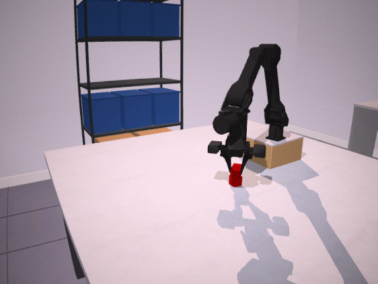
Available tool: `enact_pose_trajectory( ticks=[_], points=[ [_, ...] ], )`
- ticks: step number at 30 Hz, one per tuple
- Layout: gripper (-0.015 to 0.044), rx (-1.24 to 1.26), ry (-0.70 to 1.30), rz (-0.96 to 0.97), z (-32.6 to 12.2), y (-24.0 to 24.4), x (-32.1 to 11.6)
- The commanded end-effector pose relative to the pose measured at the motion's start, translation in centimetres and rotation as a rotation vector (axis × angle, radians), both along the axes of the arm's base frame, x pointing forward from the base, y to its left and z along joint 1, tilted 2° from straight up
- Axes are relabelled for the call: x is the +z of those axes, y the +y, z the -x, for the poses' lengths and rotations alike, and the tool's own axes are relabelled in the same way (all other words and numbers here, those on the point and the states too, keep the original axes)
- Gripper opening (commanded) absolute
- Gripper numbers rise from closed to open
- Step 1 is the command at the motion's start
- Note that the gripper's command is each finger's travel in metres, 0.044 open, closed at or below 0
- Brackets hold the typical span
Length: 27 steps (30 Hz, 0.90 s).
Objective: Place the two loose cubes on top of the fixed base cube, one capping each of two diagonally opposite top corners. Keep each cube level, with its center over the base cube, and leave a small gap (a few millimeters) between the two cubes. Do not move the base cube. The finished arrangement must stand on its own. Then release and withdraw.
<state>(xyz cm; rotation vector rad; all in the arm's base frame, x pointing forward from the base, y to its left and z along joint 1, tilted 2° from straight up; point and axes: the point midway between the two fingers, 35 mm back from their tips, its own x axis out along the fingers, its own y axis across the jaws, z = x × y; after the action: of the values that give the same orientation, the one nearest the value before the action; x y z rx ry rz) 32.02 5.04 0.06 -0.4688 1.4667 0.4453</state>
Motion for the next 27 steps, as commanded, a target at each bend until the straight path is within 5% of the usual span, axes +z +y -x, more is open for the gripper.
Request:
enact_pose_trajectory(
  ticks=[1,11,15,27],
  points=[
    [0.0105,0.004,-0.002,0.006,0.0,-0.1,-0.1],
    [0.0105,0.004,-0.002,0.006,0.0,-0.1,-0.1],
    [0.0205,0.004,-0.002,0.006,0.0,-0.1,-0.1],
    [0.0205,0.000,0.000,0.000,0.1,0.0,1.2]
  ],
)
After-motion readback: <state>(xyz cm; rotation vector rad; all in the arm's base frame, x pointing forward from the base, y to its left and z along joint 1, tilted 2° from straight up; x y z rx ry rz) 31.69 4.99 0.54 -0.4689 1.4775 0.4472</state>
